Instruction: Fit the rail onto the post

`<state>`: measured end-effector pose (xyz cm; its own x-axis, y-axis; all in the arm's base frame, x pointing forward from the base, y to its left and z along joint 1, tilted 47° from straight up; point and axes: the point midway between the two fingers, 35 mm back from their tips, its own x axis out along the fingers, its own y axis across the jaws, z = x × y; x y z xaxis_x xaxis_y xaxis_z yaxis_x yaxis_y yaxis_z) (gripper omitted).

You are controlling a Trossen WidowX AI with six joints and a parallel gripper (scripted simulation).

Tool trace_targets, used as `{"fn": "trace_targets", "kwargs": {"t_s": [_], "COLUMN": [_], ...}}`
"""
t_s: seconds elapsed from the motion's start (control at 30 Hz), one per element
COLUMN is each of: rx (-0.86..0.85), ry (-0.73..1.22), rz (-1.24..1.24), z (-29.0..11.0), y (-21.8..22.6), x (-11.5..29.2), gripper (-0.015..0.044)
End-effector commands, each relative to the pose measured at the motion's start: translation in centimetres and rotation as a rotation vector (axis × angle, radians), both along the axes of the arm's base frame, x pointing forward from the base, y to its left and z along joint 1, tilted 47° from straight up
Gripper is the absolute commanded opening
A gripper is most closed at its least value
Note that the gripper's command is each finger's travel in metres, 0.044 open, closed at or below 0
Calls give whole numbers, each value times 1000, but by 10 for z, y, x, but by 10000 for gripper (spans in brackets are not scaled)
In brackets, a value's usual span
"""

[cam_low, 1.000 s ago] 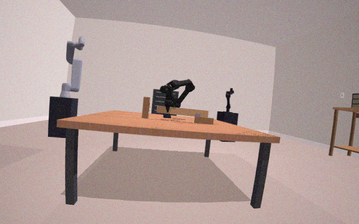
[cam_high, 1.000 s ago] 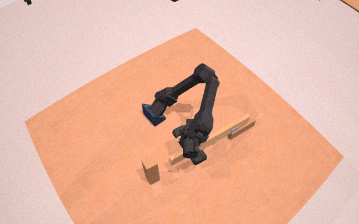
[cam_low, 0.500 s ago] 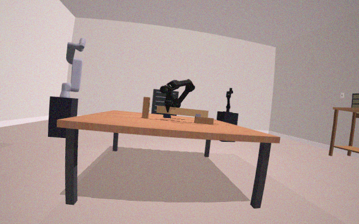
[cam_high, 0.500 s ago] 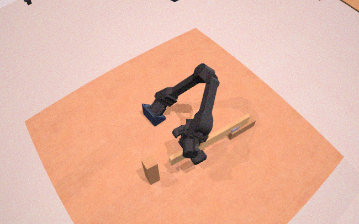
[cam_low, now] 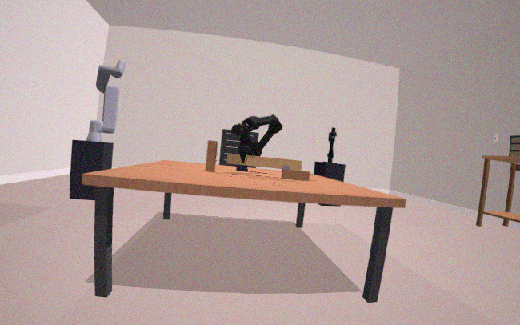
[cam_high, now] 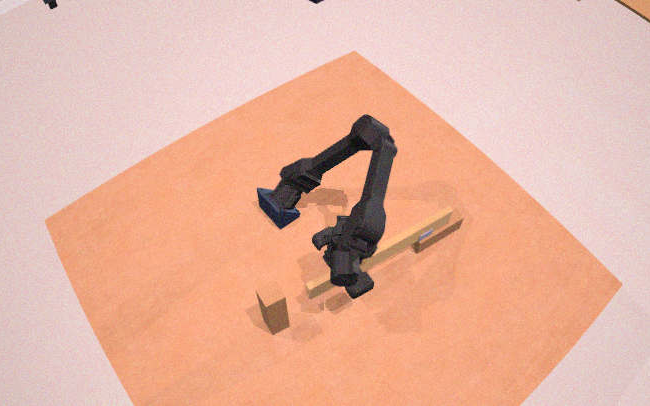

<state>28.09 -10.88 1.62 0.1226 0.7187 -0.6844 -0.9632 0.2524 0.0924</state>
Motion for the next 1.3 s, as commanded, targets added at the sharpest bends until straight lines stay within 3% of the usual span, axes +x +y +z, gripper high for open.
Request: {"fn": "trace_targets", "kwargs": {"t_s": [0.0,1.27], "rx": [-1,-2], "ry": [-1,-1], "rz": [-3,-3], "z": [0,-7], "y": [-1,-10], "x": [0,-2], "gripper": [0,0]}}
